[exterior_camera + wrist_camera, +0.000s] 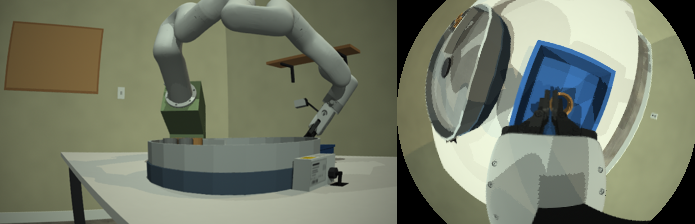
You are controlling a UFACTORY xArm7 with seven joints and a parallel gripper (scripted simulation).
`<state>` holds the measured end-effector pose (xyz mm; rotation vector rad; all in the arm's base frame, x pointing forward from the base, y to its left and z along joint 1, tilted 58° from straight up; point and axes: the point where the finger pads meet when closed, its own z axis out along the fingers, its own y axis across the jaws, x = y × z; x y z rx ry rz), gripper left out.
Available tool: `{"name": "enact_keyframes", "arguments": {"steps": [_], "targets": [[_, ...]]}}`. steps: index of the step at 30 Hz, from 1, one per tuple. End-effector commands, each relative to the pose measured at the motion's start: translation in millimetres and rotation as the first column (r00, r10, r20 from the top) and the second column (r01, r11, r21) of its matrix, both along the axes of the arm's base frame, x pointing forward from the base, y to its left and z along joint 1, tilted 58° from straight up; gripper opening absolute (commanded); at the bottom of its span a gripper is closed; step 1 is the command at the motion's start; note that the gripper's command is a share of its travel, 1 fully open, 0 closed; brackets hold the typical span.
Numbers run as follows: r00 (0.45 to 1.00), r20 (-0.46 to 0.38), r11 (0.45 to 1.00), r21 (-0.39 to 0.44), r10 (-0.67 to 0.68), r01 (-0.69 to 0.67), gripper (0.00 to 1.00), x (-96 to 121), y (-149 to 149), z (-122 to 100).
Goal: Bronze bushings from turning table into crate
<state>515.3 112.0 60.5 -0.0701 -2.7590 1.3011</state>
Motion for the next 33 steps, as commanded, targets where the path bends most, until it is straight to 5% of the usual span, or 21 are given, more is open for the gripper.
{"name": "enact_keyframes", "arguments": {"steps": [1, 17, 18, 33], "targets": [[1.000, 0.001, 1.000, 0.003, 0.004, -0.004, 0.00, 0.7, 2.0, 0.0], [1.000, 0.001, 1.000, 0.003, 0.004, -0.004, 0.00, 0.8, 1.9, -0.1], [1.000, 0.001, 1.000, 0.003, 0.004, -0.004, 0.11, 0.8, 1.9, -0.1], [1.000, 0.001, 1.000, 0.003, 0.004, -0.004, 0.11, 0.8, 1.9, -0.1]]}}
